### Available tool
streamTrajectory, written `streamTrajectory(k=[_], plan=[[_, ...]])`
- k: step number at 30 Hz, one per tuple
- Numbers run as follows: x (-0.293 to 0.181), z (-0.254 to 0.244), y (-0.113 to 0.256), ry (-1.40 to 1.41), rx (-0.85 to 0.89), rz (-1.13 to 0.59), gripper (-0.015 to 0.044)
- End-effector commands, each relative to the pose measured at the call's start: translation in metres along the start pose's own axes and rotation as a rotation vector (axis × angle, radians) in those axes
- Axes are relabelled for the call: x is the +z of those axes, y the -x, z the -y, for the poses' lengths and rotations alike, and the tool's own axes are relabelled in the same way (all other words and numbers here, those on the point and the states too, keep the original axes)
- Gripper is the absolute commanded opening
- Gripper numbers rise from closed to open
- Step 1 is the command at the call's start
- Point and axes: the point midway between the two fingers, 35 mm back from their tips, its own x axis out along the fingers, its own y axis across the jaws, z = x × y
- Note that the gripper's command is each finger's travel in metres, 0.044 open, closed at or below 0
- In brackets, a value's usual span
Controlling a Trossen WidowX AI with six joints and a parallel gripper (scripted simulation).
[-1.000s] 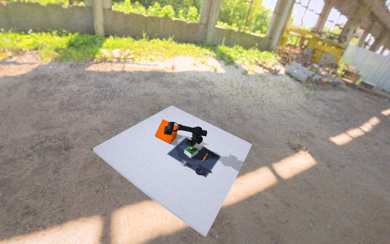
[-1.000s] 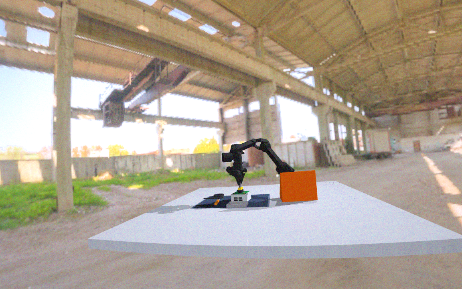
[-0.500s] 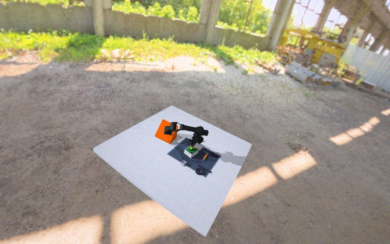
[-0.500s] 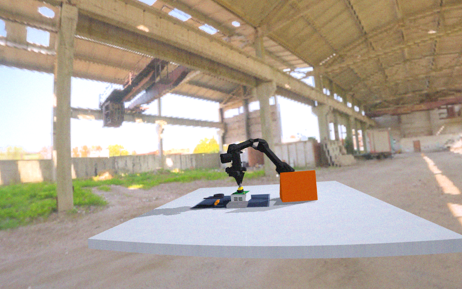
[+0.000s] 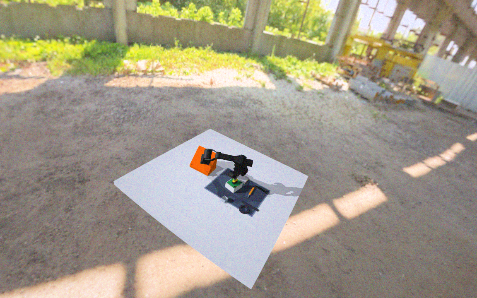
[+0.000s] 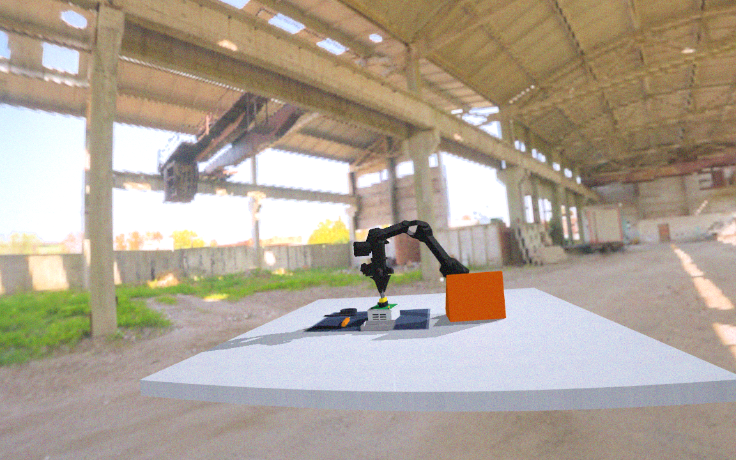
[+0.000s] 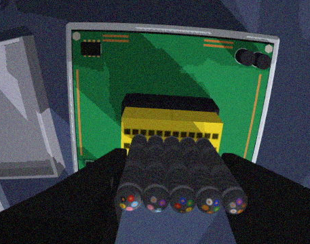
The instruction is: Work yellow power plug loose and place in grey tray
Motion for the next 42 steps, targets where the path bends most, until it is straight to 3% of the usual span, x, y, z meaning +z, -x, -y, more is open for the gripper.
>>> streamTrajectory(k=[1,9,22,35,42], plan=[[-0.001,-0.008,0.014,0.019,-0.088,0.025,0.0000],[-0.001,-0.016,0.015,0.017,-0.190,0.025,0.0000],[-0.001,0.006,0.021,0.021,0.078,0.022,0.0000],[-0.002,-0.017,0.022,0.017,-0.192,0.025,0.0000],[-0.001,-0.010,0.024,0.019,-0.109,0.024,0.0000]])
